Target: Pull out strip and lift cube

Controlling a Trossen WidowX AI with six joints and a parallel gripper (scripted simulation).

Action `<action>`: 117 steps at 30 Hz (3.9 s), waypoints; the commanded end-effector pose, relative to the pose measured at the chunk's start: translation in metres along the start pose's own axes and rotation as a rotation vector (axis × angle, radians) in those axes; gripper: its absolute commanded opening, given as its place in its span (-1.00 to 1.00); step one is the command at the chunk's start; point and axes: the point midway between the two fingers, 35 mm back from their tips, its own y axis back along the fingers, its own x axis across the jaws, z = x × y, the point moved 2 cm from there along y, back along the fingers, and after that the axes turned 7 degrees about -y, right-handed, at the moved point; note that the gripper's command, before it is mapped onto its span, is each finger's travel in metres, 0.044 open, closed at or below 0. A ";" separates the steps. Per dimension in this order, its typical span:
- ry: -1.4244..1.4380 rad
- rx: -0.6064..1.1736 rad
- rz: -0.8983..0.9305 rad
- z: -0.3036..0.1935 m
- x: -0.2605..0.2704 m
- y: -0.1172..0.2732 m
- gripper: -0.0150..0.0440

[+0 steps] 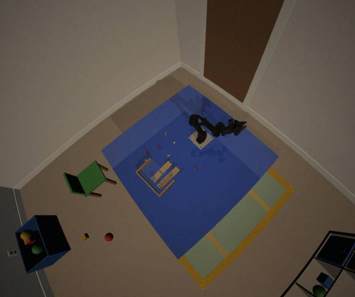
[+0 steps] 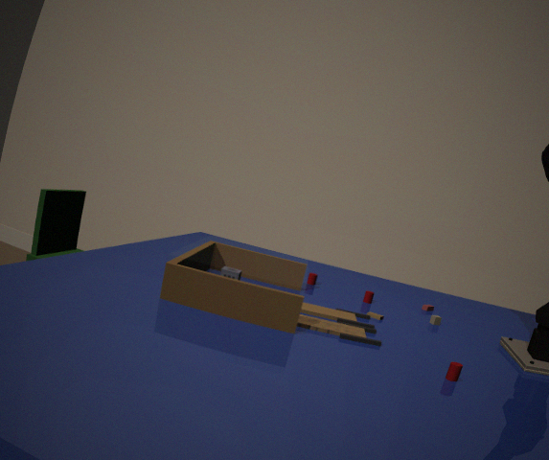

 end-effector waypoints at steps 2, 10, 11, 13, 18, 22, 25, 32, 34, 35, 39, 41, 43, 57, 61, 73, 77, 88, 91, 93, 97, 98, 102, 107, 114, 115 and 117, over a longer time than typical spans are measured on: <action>0.004 0.012 -0.016 -0.004 -0.007 0.002 0.86; 0.043 0.278 -0.212 -0.058 -0.091 0.021 0.86; 0.046 0.318 -0.244 -0.065 -0.103 0.026 0.86; 0.051 0.402 -0.314 -0.078 -0.129 0.040 0.86; 0.053 0.592 -0.504 -0.099 -0.190 0.084 0.86; 0.047 0.720 -0.663 -0.104 -0.232 0.127 0.86; 0.041 0.805 -0.790 -0.101 -0.260 0.163 0.86; 0.006 0.972 -1.117 -0.075 -0.305 0.255 0.86; -0.010 1.008 -1.219 -0.064 -0.312 0.283 0.86; -0.018 1.024 -1.272 -0.058 -0.314 0.296 0.86; -0.056 1.076 -1.492 -0.028 -0.317 0.350 0.86; -0.078 1.095 -1.606 -0.012 -0.314 0.376 0.86; -0.103 1.109 -1.722 0.006 -0.308 0.400 0.86; -0.256 1.060 -2.409 0.109 -0.231 0.497 0.86; -0.256 1.060 -2.409 0.109 -0.231 0.497 0.86; -0.256 1.060 -2.409 0.109 -0.231 0.497 0.86; -0.294 1.074 -2.411 0.107 -0.234 0.500 0.69; -0.939 1.329 -2.373 0.051 -0.269 0.539 -0.29; -1.116 1.408 -2.339 0.031 -0.274 0.548 -0.49; -1.233 1.462 -2.312 0.017 -0.277 0.554 -0.49; -1.423 1.555 -2.256 -0.009 -0.279 0.562 -0.49; -1.433 1.560 -2.253 -0.010 -0.279 0.562 -0.49; -1.433 1.560 -2.253 -0.010 -0.279 0.562 -0.49; -1.433 1.560 -2.253 -0.013 -0.278 0.564 -0.49; -1.433 1.559 -2.253 -0.022 -0.274 0.571 -0.49; -1.433 1.559 -2.253 -0.023 -0.274 0.572 -0.49; -1.433 1.559 -2.253 -0.025 -0.272 0.574 -0.49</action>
